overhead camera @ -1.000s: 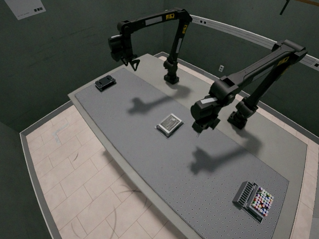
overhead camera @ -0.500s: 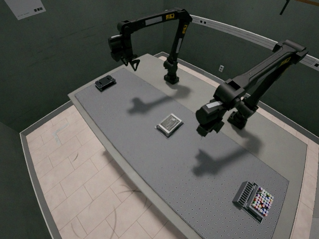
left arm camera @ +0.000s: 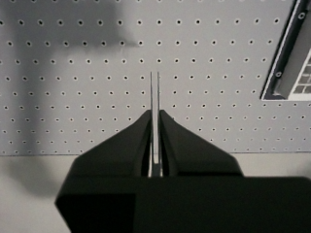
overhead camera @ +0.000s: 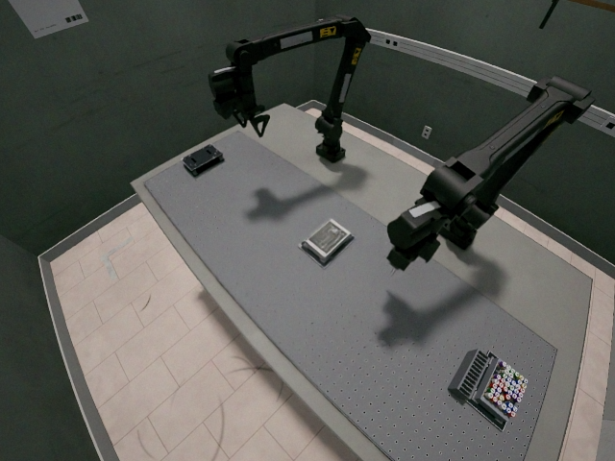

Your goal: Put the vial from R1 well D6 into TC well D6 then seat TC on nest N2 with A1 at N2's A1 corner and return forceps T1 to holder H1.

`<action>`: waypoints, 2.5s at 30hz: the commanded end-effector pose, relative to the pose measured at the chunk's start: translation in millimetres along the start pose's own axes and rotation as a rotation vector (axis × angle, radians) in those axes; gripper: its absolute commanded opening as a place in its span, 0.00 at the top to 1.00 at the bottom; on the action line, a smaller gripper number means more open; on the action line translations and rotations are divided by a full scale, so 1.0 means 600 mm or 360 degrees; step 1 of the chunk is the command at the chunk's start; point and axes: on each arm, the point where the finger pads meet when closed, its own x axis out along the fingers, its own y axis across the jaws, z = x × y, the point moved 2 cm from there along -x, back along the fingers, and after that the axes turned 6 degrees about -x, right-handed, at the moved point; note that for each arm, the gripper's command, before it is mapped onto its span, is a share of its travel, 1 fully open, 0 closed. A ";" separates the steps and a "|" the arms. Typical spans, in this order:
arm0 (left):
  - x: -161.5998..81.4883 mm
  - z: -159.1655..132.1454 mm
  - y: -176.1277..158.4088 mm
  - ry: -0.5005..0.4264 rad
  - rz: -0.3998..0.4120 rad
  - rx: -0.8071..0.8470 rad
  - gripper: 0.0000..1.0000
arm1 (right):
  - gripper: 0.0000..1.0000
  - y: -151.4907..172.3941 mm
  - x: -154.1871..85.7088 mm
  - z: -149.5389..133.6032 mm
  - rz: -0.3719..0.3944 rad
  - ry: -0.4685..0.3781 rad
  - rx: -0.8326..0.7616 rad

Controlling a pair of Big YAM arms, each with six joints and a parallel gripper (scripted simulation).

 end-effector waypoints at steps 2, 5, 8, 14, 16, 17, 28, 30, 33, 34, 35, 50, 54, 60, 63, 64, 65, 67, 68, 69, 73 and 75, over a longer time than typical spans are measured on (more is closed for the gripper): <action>-0.013 -0.002 0.018 -0.0016 -0.0010 0.0026 0.93 | 0.00 -0.004 -0.021 0.010 -0.0020 -0.0051 0.0014; -0.030 0.013 0.016 -0.0057 -0.0024 0.0026 0.93 | 0.00 -0.004 -0.021 0.010 -0.0020 -0.0051 0.0014; -0.017 0.003 0.028 -0.0024 -0.0012 0.0026 0.93 | 0.00 -0.004 -0.021 0.010 -0.0020 -0.0051 0.0014; -0.018 0.005 0.044 -0.0025 -0.0011 0.0026 0.93 | 0.00 -0.004 -0.021 0.010 -0.0020 -0.0051 0.0014; -0.014 0.004 0.050 -0.0020 -0.0010 0.0026 0.93 | 0.00 -0.004 -0.021 0.010 -0.0020 -0.0051 0.0014; -0.014 0.004 0.053 -0.0019 -0.0010 0.0026 0.93 | 0.00 -0.004 -0.021 0.010 -0.0020 -0.0051 0.0014; -0.014 0.005 0.078 -0.0012 -0.0006 0.0026 0.93 | 0.00 -0.004 -0.021 0.010 -0.0020 -0.0051 0.0014; -0.015 0.008 0.083 -0.0018 -0.0008 0.0026 0.93 | 0.00 -0.004 -0.021 0.010 -0.0020 -0.0051 0.0014; -0.017 0.010 0.091 -0.0021 -0.0008 0.0026 0.93 | 0.00 -0.004 -0.021 0.010 -0.0020 -0.0051 0.0014; -0.015 0.009 0.094 -0.0017 -0.0007 0.0026 0.93 | 0.00 -0.004 -0.021 0.010 -0.0020 -0.0051 0.0014; -0.016 0.010 0.097 -0.0017 -0.0007 0.0026 0.93 | 0.00 -0.004 -0.021 0.010 -0.0020 -0.0051 0.0014; -0.019 0.019 0.132 -0.0026 -0.0007 0.0026 0.93 | 0.00 -0.004 -0.021 0.010 -0.0020 -0.0051 0.0014; -0.020 0.020 0.140 -0.0025 -0.0007 0.0026 0.93 | 0.00 -0.004 -0.021 0.010 -0.0020 -0.0051 0.0014; -0.023 0.026 0.153 -0.0034 -0.0006 0.0026 0.93 | 0.00 -0.004 -0.021 0.010 -0.0020 -0.0051 0.0014; -0.025 0.030 0.161 -0.0037 -0.0006 0.0026 0.93 | 0.00 -0.004 -0.021 0.010 -0.0020 -0.0051 0.0014; -0.026 0.031 0.164 -0.0039 -0.0006 0.0026 0.93 | 0.00 -0.004 -0.021 0.010 -0.0020 -0.0051 0.0014; -0.027 0.033 0.167 -0.0041 -0.0007 0.0026 0.93 | 0.00 -0.004 -0.021 0.010 -0.0020 -0.0051 0.0014; -0.029 0.037 0.172 -0.0047 -0.0007 0.0027 0.93 | 0.00 -0.004 -0.021 0.010 -0.0020 -0.0051 0.0014; -0.030 0.040 0.175 -0.0052 -0.0007 0.0027 0.93 | 0.00 -0.004 -0.021 0.010 -0.0020 -0.0051 0.0014; -0.032 0.043 0.177 -0.0055 -0.0007 0.0027 0.93 | 0.00 -0.004 -0.021 0.010 -0.0020 -0.0051 0.0014; -0.034 0.047 0.183 -0.0061 -0.0007 0.0027 0.93 | 0.00 -0.004 -0.021 0.010 -0.0020 -0.0051 0.0014; -0.037 0.052 0.188 -0.0067 -0.0006 0.0027 0.93 | 0.00 -0.004 -0.021 0.010 -0.0020 -0.0051 0.0014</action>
